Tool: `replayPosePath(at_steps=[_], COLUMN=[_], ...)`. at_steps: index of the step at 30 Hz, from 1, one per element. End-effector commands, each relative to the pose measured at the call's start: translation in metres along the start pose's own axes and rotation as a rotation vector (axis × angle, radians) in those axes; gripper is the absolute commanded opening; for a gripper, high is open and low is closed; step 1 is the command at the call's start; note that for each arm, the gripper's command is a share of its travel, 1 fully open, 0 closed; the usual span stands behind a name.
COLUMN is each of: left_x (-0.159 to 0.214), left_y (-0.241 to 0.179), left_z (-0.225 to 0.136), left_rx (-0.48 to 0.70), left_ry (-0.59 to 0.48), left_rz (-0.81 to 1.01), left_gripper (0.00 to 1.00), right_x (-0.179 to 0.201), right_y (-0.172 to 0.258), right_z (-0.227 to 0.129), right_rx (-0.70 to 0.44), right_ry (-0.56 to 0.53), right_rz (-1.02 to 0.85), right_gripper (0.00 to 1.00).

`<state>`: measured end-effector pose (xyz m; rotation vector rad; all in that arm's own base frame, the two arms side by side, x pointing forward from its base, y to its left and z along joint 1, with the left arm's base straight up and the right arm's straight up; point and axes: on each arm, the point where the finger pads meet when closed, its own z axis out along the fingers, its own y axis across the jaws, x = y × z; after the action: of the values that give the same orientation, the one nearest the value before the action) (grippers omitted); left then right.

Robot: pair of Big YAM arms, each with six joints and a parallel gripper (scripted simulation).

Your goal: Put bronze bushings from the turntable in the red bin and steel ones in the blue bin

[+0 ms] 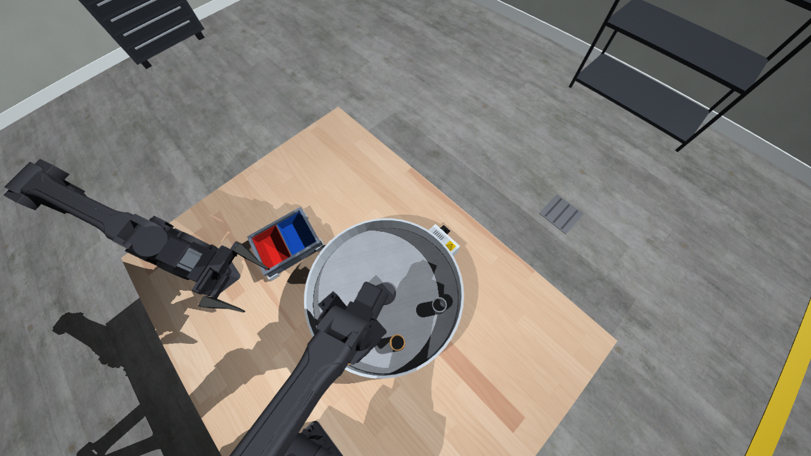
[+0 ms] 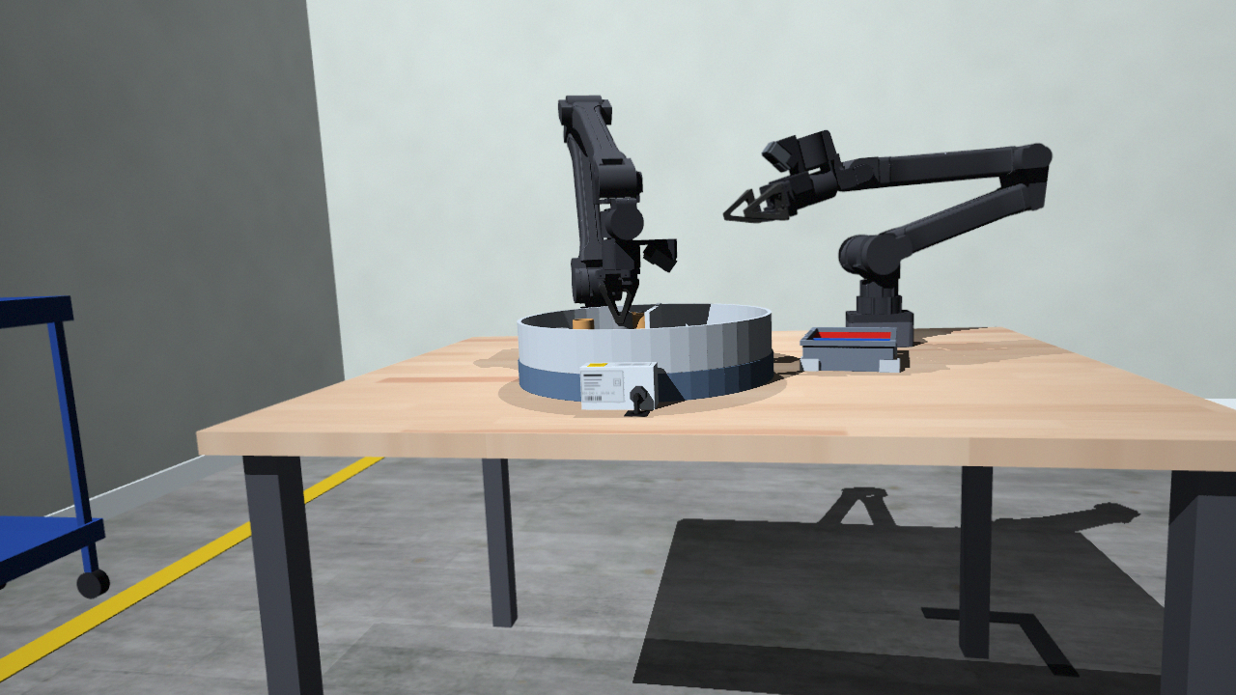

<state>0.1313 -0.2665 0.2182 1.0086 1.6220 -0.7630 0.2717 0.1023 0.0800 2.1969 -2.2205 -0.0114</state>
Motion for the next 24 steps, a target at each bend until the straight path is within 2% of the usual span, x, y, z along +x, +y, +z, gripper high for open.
replayPosePath(at_steps=[1,9,12,15,16,18,21,24], left_x=[-0.016,-0.016,-0.016,-0.031,-0.053,-0.050,-0.026,-0.012], left_y=[0.001,0.001,0.001,-0.005,-0.007,-0.015,-0.029,-0.022], left_z=[-0.002,-0.002,-0.002,-0.006,-0.011,-0.012,-0.011,-0.019], left_rx=[-0.003,-0.003,-0.003,0.017,0.029,0.055,0.088,0.047], left_ry=[-0.033,-0.033,-0.033,-0.083,-0.128,-0.105,0.040,0.175], left_rz=[-0.004,-0.004,-0.004,-0.042,-0.068,-0.092,-0.092,-0.071], left_gripper=[1.00,1.00,1.00,1.00,1.00,1.00,1.00,1.00], right_x=[-0.005,-0.005,-0.007,-0.021,-0.031,-0.056,-0.122,-0.196], right_y=[-0.017,-0.012,-0.015,-0.022,-0.029,-0.044,-0.072,-0.089], right_z=[-0.040,-0.118,-0.111,-0.115,-0.118,-0.124,-0.131,-0.130], right_rx=[0.060,0.063,0.039,0.039,0.039,0.039,0.038,0.036], right_ry=[-0.024,-0.025,-0.016,-0.019,-0.020,-0.021,-0.024,-0.027], right_rz=[-0.003,-0.001,0.012,0.036,0.052,0.078,0.093,0.087], right_gripper=[0.00,0.00,0.00,0.00,0.00,0.00,0.00,0.00])
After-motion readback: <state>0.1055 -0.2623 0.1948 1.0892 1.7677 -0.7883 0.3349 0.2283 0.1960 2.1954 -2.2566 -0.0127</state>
